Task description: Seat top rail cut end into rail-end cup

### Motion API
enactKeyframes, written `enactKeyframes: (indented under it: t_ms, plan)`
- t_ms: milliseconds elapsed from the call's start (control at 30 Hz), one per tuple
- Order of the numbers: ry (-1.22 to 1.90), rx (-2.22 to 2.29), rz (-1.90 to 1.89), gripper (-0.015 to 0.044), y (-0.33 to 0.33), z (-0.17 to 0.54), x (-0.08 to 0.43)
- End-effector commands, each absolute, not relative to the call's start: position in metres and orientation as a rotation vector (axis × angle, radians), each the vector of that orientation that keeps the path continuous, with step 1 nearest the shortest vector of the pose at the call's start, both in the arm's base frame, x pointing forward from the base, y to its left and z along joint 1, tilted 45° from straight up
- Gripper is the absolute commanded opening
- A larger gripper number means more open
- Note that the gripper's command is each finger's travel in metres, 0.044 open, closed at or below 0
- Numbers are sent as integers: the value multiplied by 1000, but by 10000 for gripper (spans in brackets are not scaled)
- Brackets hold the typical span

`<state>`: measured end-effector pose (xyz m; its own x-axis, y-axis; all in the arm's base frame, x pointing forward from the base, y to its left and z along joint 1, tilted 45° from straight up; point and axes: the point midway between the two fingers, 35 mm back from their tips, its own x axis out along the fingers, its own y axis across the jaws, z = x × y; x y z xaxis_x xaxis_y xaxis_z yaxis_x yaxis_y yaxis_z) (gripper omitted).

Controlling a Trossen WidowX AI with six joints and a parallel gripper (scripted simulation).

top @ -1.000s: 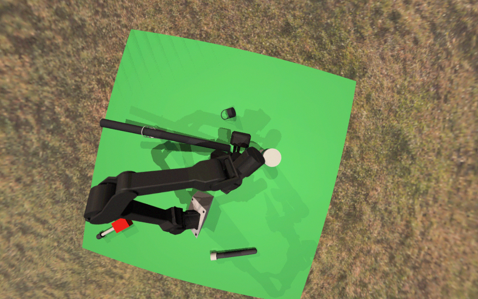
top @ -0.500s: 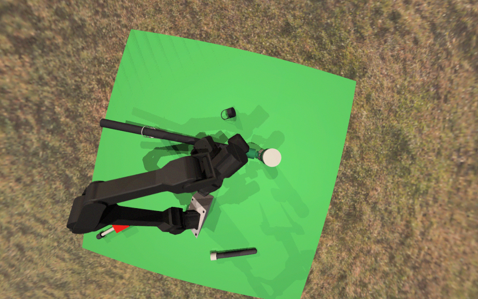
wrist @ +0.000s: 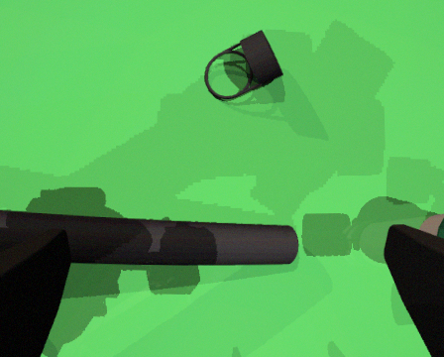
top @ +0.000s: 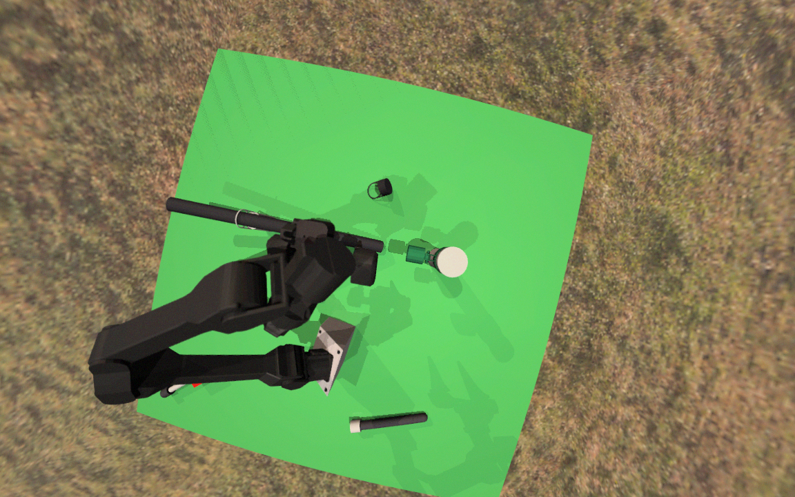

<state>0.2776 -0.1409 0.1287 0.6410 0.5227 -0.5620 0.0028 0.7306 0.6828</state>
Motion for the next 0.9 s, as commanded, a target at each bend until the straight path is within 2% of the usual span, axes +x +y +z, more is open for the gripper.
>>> enactKeyframes:
  t_ms: [0,133,300,567,867]
  plan:
    - [837,729,314,440,-140,132,277]
    - [848,576,410,440,-129,129,283]
    - [829,134,708,440,-94,119,297]
    - [604,-586,1256,440,-33,103,309]
    - [573,-643,1302,440,-27,102,309]
